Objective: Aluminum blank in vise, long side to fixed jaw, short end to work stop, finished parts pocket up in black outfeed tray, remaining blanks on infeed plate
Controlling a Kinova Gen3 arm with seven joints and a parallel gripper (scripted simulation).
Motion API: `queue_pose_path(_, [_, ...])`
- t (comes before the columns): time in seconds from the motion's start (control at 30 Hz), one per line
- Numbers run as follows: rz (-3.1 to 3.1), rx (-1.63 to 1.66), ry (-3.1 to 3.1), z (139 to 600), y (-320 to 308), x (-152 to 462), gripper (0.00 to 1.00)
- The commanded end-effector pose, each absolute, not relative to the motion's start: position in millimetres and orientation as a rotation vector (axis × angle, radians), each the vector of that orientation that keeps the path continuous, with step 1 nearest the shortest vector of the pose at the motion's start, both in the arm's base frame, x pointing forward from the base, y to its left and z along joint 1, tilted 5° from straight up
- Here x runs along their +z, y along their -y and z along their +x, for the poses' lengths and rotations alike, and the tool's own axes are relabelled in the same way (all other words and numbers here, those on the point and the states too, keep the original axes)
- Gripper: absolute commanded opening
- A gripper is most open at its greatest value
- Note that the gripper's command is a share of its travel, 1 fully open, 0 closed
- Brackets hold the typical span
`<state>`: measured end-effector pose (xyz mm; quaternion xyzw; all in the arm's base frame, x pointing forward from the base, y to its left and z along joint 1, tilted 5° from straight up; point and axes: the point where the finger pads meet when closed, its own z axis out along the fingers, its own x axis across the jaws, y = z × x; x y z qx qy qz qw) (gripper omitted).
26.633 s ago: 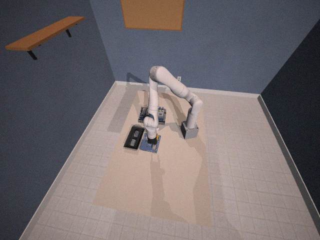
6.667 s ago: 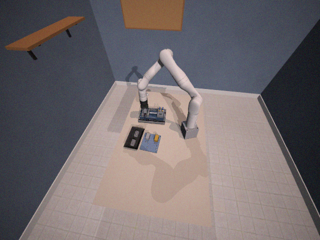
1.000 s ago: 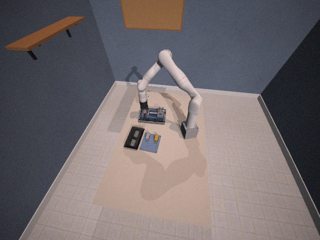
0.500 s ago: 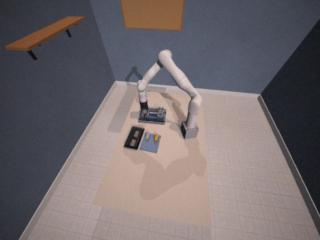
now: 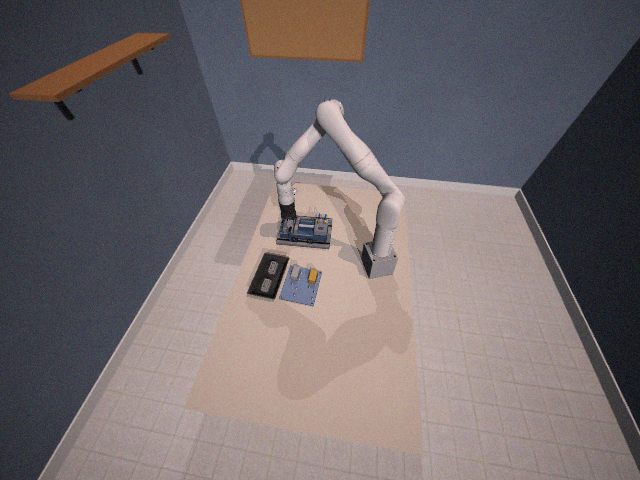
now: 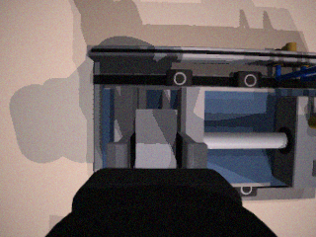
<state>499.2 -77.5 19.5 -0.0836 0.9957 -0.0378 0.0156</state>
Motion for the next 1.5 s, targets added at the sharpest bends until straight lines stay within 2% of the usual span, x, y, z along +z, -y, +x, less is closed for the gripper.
queue_pose_path(0.0, [-0.260,-0.118,-3.095,499.9,77.4,20.5,0.00])
queue_pose_path(0.97, [-0.260,-0.118,-3.095,499.9,77.4,20.5,0.00])
queue_pose_path(1.0, [-0.260,-0.118,-3.095,499.9,77.4,20.5,1.00])
queue_pose_path(1.47, [-0.260,-0.118,-3.095,499.9,77.4,20.5,1.00])
